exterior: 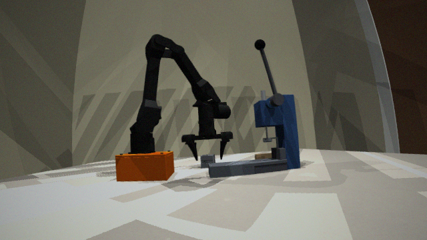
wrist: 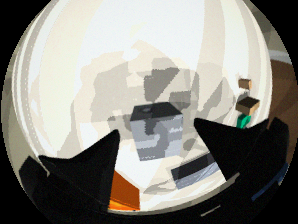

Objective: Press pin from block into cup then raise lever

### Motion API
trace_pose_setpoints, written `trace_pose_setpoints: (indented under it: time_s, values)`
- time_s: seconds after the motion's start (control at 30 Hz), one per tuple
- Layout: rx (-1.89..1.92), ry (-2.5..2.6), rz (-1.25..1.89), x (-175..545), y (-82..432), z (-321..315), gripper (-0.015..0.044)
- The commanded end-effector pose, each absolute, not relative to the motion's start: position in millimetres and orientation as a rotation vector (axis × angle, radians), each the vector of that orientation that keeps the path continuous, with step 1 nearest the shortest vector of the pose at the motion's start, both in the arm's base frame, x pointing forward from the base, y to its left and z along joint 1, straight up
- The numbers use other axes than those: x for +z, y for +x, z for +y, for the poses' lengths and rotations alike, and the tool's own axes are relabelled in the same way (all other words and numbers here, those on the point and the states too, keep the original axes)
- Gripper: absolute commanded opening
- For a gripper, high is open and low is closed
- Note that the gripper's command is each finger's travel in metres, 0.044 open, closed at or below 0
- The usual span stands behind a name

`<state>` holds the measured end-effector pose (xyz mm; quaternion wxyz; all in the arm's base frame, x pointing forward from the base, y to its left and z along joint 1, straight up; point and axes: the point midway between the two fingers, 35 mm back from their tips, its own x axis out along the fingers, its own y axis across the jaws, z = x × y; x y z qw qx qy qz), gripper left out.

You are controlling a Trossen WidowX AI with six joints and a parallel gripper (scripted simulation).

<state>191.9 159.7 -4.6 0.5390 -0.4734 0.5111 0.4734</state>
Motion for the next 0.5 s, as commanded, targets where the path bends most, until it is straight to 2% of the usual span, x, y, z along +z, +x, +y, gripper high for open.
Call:
trace_pose_setpoints:
  time_s: [0.0, 0.07, 0.37, 0.47]
  values:
    - [1.123, -1.129, 1.232, -13.7, 189.5, 156.7, 0.0440]
    - [1.123, -1.129, 1.232, -14.7, 189.4, 156.7, 0.0440]
    - [1.123, -1.129, 1.232, -14.7, 189.4, 156.7, 0.0204]
    - [1.123, -1.129, 1.232, -14.7, 189.4, 156.7, 0.0184]
